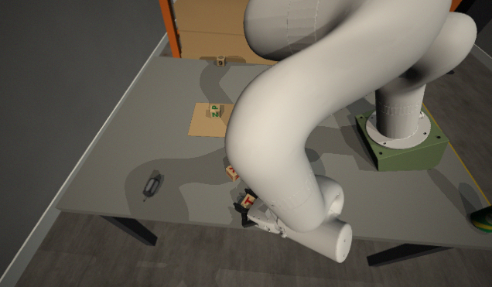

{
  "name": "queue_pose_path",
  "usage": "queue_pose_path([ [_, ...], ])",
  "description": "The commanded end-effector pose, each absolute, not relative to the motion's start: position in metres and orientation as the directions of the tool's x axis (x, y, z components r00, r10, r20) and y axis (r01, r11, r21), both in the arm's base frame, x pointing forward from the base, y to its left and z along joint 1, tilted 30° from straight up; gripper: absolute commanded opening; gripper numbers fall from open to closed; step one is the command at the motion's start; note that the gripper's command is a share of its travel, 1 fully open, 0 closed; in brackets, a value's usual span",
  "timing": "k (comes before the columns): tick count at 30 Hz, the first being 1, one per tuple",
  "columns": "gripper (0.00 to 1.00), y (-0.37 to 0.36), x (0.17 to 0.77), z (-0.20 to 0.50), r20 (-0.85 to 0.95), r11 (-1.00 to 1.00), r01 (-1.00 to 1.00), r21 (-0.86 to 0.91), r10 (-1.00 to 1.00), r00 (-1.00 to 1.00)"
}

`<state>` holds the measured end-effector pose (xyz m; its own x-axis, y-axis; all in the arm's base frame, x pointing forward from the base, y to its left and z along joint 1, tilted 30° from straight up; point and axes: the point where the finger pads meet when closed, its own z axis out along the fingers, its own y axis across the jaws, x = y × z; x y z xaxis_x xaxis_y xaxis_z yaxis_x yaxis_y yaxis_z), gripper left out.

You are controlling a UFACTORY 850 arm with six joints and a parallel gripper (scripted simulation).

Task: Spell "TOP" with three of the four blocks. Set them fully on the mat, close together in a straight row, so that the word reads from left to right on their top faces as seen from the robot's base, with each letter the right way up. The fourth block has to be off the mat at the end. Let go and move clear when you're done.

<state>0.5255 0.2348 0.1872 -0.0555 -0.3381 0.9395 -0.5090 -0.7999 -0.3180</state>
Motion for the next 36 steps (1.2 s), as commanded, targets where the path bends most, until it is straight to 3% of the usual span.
queue_pose_path([
  [1,0.61,0.2351,0.5255,0.1878,0.939,-0.8,-0.508,-0.319,-0.339,-0.056],
  [2,0.65,0.2351,0.5255,0.1878,0.939,-0.8,-0.508,-0.319,-0.339,-0.056],
  [36,0.65,0.2351,0.5255,0.1878,0.939,-0.8,-0.508,-0.319,-0.339,-0.056],
])
